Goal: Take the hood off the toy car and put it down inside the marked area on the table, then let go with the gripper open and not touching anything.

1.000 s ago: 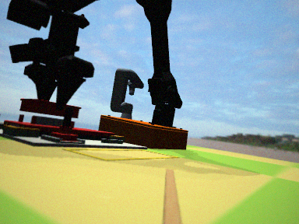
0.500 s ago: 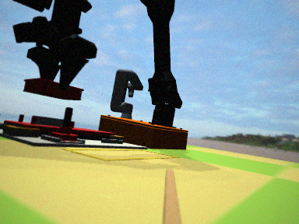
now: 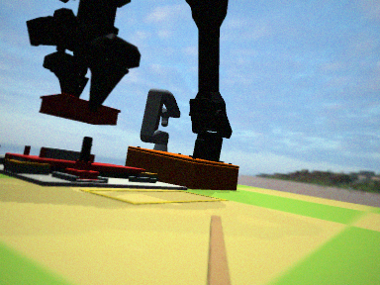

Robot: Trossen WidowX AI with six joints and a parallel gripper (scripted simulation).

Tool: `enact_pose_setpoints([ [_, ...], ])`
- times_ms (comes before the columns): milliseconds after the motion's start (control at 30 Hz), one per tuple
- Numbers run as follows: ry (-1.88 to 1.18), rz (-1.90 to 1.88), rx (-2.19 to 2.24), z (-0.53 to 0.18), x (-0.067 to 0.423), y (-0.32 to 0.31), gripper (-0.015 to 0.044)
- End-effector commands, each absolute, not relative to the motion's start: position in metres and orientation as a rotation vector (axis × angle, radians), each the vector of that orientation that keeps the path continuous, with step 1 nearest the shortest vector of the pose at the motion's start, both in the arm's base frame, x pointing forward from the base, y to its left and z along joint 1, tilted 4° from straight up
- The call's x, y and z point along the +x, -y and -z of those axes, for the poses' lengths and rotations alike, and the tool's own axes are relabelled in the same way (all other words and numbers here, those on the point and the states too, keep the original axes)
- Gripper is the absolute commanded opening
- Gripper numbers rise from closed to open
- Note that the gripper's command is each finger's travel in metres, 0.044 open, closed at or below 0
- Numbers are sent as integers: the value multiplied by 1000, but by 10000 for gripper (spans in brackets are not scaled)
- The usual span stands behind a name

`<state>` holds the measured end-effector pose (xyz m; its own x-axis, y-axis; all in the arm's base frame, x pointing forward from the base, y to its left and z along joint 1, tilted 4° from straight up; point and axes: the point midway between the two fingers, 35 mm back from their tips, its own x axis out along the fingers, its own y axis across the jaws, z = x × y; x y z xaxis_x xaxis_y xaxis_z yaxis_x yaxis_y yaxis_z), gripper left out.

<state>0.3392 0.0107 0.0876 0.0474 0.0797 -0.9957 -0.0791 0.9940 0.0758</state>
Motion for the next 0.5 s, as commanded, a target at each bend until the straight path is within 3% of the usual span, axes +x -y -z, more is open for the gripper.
enact_pose_setpoints([
  [0, -1520, -117, 1, -89, 336, -25, 0],
  [467, -1520, -122, 5, -95, 323, -86, 0],
])
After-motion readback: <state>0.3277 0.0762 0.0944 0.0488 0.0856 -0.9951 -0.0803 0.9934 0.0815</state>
